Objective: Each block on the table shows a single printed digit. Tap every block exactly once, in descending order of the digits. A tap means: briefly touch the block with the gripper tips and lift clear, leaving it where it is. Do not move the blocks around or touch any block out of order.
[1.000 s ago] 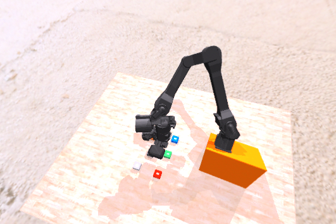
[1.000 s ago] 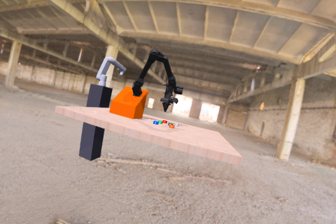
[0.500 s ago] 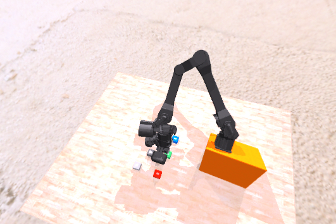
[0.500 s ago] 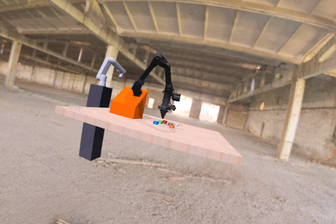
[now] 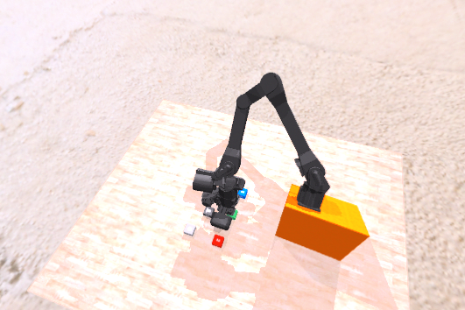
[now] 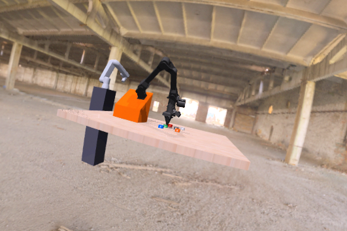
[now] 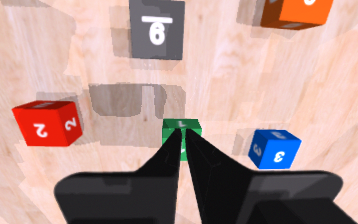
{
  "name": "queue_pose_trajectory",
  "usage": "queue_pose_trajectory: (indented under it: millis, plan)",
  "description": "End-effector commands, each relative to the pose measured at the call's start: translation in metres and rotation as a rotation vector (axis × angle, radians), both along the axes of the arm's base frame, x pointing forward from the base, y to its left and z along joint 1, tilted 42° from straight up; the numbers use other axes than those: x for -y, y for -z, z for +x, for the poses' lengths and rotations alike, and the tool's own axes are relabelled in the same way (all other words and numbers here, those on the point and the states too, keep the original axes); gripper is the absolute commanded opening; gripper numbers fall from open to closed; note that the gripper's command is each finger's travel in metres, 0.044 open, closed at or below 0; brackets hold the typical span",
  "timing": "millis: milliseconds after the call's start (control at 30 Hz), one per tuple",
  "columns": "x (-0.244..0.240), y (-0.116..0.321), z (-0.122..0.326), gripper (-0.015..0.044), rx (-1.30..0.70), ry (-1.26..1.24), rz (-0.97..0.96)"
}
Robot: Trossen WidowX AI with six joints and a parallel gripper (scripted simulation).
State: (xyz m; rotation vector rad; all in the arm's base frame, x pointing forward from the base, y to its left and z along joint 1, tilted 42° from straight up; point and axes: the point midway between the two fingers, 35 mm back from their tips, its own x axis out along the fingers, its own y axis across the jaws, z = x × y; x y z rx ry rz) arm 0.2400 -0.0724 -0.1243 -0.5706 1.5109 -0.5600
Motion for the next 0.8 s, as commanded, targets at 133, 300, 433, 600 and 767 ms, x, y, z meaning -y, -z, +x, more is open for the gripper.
queue_pose_trajectory:
  millis: [133, 300, 433, 600, 767]
  plan:
    - [-0.005, -0.006, -0.001, 0.0020, -0.003, -0.001, 0.000]
    - [-0.017, -0.020, -0.002, 0.0020, -0.010, -0.001, -0.003]
    - [-0.045, -0.048, 0.002, 0.0020, -0.009, -0.002, 0.004]
    - [-0.072, -0.081, 0.000, 0.0020, -0.009, -0.001, 0.001]
    - [-0.072, -0.081, 0.002, 0.0020, -0.009, -0.001, 0.002]
